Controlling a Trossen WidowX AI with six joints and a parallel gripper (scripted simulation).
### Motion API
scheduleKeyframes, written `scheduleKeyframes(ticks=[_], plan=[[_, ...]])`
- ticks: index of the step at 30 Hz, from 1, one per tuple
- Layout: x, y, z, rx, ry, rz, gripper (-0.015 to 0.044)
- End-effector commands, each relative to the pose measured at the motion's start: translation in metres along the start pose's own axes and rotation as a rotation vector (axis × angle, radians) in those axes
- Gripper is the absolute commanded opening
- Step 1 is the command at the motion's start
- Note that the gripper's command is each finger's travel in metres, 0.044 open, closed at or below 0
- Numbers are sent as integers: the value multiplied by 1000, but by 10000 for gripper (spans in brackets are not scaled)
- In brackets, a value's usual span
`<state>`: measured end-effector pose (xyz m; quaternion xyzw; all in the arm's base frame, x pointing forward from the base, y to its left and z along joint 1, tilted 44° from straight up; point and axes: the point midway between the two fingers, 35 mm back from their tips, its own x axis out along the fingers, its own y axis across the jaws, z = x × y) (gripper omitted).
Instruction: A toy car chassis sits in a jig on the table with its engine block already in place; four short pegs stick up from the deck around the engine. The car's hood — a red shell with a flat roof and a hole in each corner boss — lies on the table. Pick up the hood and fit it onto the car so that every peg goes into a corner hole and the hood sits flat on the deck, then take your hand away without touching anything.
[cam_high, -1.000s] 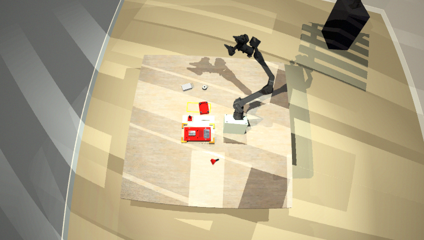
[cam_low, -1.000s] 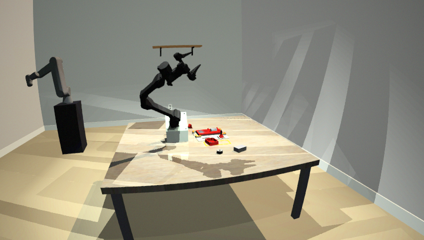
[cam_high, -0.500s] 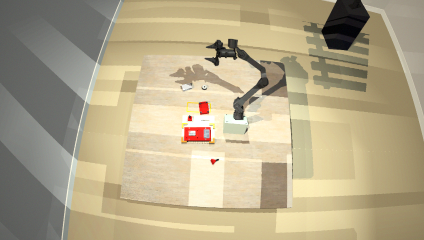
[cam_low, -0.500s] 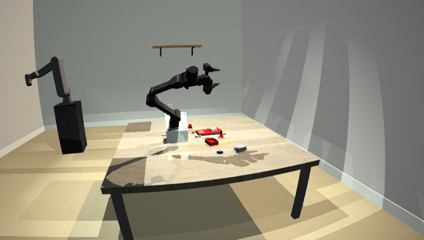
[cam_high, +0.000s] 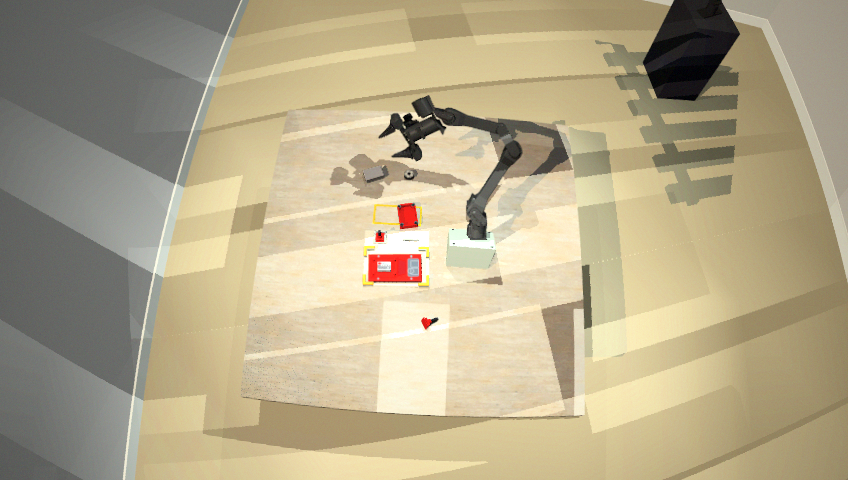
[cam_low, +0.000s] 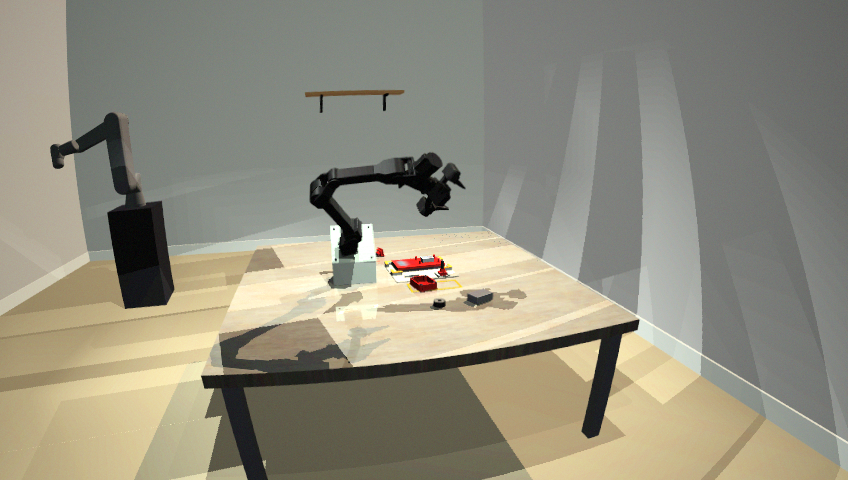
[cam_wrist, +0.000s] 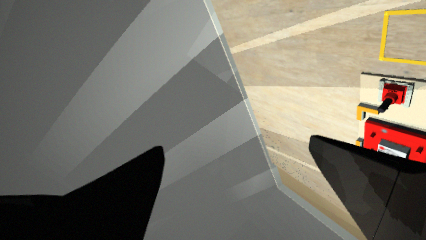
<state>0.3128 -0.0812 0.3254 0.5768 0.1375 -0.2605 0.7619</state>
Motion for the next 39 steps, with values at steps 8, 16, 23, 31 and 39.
scheduleKeyframes(ticks=[8, 16, 23, 31, 39], plan=[[69, -100, -7, -18, -120, -456, 440], [89, -181, -11, -138, -245, -803, 440], [83, -243, -10, -330, -366, -1076, 440], [83, -245, -10, -336, -369, -1084, 440], [85, -249, -7, -336, -368, -1084, 440]])
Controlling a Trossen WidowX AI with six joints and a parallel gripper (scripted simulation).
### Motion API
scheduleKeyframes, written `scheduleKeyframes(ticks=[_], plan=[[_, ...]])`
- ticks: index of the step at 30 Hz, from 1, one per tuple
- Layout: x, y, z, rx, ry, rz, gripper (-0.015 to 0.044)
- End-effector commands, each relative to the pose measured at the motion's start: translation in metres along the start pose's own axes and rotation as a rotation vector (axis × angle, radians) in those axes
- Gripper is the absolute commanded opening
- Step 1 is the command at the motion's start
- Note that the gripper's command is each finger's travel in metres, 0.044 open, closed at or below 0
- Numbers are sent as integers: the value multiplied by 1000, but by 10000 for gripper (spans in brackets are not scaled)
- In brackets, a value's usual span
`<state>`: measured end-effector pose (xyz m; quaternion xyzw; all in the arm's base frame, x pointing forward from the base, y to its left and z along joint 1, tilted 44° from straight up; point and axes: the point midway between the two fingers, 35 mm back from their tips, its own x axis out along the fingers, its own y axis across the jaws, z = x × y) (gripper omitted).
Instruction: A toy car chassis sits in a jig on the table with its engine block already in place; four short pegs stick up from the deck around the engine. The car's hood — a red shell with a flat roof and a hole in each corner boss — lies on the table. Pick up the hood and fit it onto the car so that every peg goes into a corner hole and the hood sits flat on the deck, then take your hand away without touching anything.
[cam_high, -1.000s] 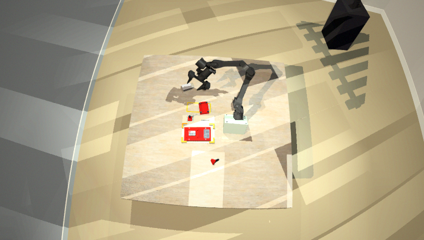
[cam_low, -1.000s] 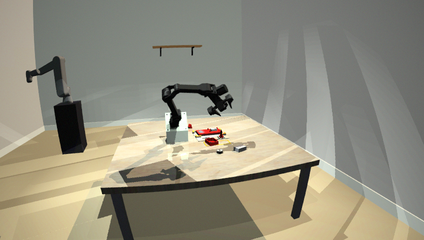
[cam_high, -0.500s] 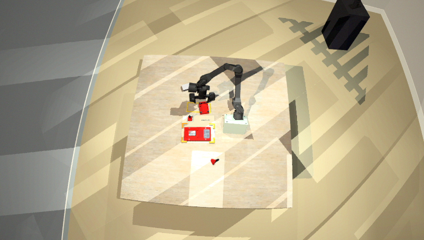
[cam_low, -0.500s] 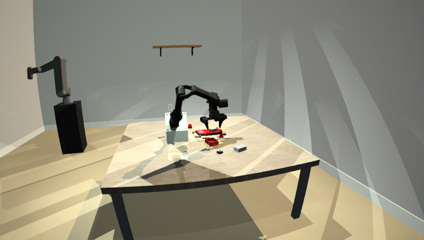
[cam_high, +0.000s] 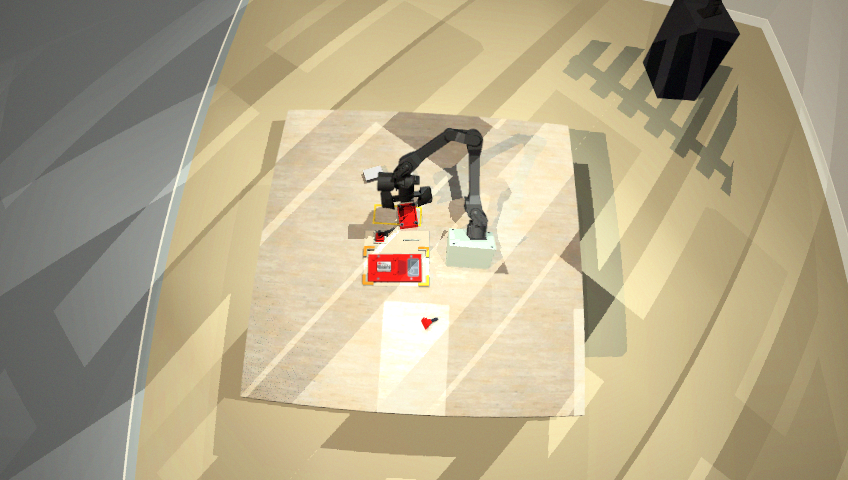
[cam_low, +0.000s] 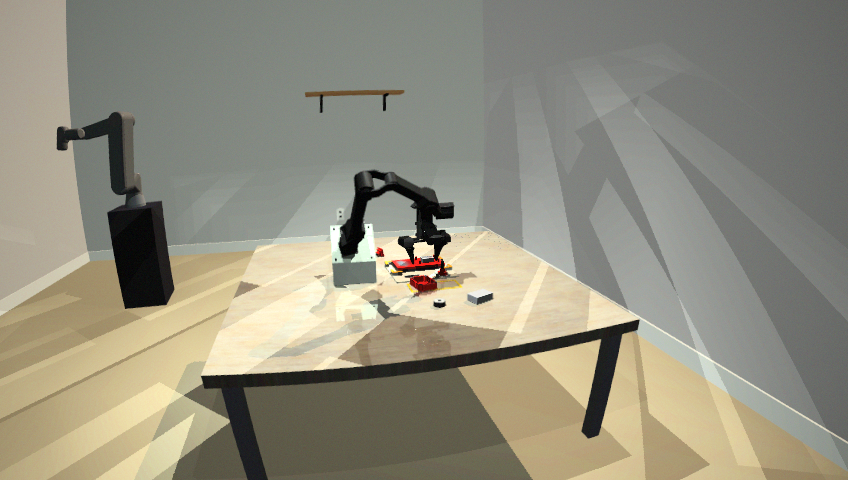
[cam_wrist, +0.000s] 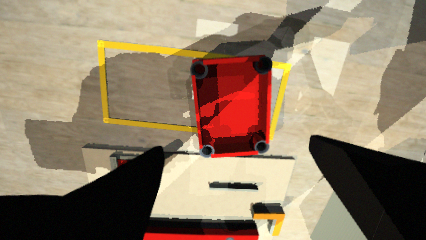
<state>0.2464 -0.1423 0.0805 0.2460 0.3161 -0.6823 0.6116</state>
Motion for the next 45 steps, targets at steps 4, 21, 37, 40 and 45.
scheduleKeyframes(ticks=[4, 21, 37, 40, 45], plan=[[5, -1, 0, -7, -5, -3, 440], [16, -1, 0, -7, -5, -2, 440], [27, -1, 0, -7, -5, -2, 440], [29, -2, 0, -7, -5, -2, 440], [32, -2, 1, -7, -5, -2, 440]])
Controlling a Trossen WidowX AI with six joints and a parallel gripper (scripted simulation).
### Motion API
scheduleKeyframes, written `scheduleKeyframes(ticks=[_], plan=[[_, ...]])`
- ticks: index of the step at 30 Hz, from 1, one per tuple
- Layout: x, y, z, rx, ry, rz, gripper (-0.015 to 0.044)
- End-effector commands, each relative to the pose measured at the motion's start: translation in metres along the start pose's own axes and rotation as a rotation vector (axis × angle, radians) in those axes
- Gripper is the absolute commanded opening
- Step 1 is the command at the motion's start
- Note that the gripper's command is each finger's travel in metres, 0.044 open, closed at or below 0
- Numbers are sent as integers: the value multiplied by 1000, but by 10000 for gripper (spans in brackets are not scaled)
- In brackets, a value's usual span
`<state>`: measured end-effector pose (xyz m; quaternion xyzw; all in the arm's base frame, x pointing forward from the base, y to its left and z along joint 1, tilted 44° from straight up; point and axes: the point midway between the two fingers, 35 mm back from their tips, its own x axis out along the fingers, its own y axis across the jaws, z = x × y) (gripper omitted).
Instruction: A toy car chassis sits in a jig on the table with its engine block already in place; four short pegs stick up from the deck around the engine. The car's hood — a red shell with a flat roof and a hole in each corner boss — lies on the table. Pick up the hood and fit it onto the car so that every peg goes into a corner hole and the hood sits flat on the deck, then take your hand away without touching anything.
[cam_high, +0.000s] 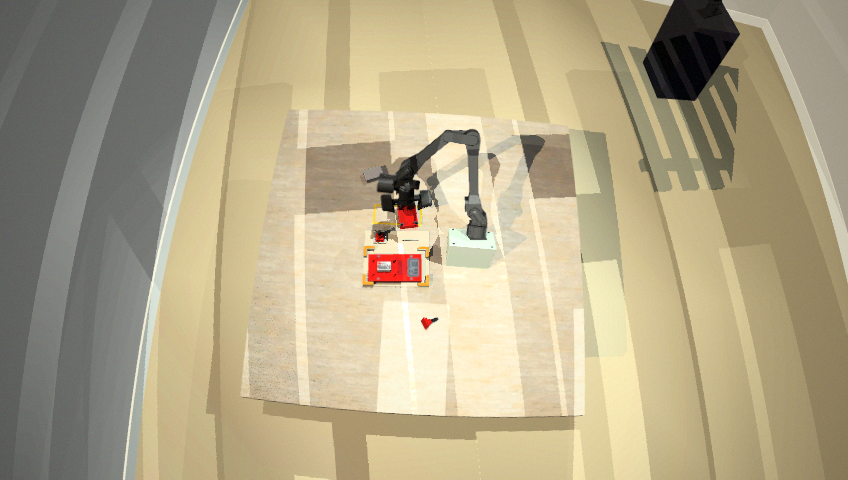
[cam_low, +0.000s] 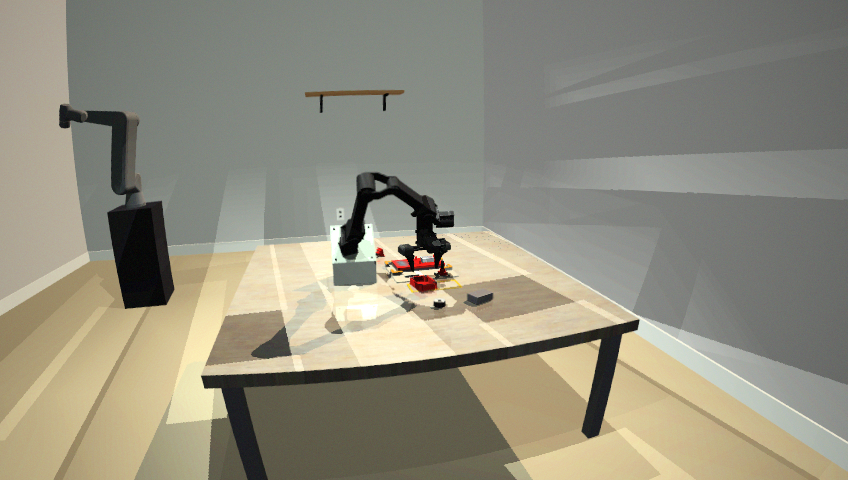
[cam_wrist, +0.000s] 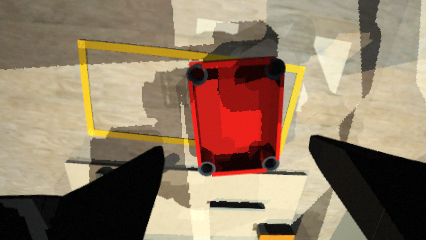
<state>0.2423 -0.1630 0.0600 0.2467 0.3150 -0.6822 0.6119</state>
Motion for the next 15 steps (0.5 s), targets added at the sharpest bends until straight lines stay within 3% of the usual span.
scheduleKeyframes(ticks=[1, 15], plan=[[3, -2, 0, -10, -4, -4, 440], [12, -3, 0, -10, -5, -4, 440]])
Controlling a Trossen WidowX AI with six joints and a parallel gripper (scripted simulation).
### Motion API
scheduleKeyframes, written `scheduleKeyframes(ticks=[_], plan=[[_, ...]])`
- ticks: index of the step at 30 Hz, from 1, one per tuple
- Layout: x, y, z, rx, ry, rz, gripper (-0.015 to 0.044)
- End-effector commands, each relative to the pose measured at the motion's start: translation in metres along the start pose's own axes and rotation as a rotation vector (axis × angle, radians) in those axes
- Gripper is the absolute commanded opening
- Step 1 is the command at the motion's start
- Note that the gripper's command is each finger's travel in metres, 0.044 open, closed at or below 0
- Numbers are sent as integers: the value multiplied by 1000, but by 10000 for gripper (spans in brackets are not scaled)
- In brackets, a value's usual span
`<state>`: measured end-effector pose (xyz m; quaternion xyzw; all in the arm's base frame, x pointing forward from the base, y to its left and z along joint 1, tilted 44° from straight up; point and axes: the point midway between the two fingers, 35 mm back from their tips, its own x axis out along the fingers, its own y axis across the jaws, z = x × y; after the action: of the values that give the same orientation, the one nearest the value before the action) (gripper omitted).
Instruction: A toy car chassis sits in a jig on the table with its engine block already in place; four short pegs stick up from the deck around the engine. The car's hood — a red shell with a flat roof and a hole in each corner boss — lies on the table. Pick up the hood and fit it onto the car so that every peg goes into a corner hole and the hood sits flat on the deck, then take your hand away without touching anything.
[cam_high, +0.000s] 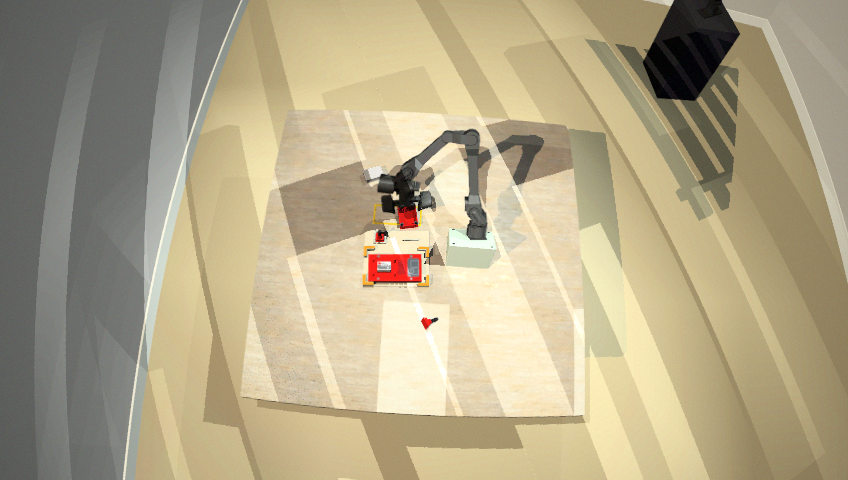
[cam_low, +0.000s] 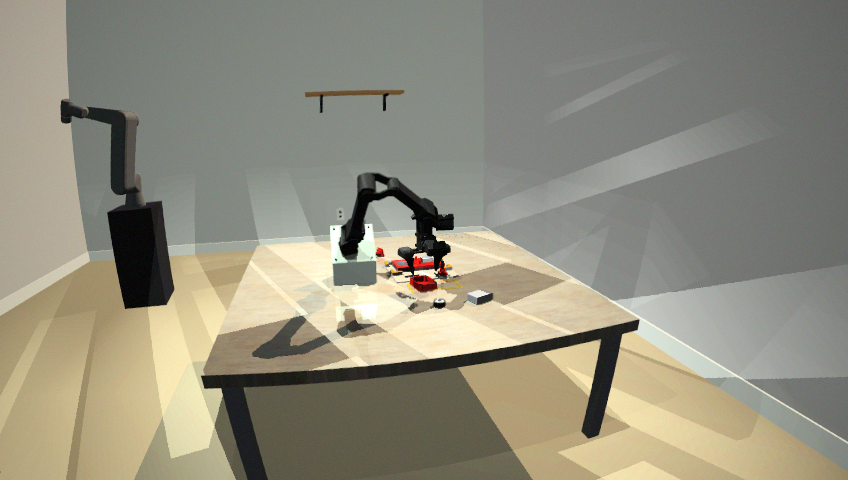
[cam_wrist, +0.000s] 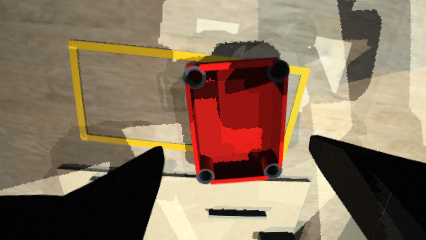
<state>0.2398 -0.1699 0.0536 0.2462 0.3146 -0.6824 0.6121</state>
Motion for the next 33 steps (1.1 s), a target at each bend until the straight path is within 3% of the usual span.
scheduleKeyframes(ticks=[1, 33], plan=[[3, -2, -1, -10, -4, -4, 440], [21, -5, -1, -10, -7, -5, 440]])
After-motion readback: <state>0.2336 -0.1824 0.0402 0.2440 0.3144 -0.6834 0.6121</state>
